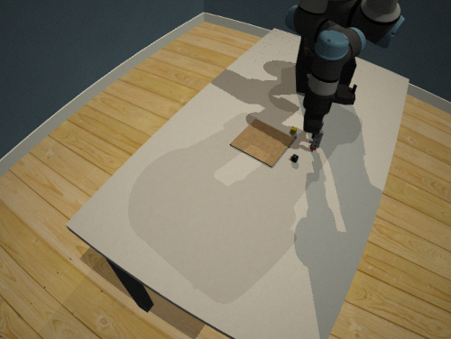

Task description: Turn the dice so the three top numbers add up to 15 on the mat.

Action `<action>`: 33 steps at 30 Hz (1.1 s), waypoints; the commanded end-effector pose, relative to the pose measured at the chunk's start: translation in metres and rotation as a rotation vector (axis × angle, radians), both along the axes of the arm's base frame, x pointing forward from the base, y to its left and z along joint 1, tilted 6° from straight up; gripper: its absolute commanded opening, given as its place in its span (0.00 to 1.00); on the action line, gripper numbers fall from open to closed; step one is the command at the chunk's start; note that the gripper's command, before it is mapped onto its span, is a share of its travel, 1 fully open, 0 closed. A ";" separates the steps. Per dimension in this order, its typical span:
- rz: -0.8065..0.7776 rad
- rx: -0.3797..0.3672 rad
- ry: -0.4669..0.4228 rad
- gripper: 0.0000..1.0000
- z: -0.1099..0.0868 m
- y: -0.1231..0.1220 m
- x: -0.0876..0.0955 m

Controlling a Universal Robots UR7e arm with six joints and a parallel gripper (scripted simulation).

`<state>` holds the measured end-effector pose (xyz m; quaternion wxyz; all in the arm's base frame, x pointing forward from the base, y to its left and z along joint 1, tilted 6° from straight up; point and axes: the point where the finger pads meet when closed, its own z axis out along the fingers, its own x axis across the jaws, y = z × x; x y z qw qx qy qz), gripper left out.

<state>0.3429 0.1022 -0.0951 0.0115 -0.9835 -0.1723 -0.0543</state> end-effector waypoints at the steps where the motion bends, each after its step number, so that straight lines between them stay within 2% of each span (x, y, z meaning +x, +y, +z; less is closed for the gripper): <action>1: 0.001 0.000 0.004 0.64 -0.001 0.001 -0.003; 9: 0.001 0.000 0.004 0.64 -0.004 0.001 -0.003; 23: 0.001 0.000 0.004 0.64 -0.020 0.002 -0.001; 33: 0.001 0.000 0.004 0.64 -0.023 0.002 -0.001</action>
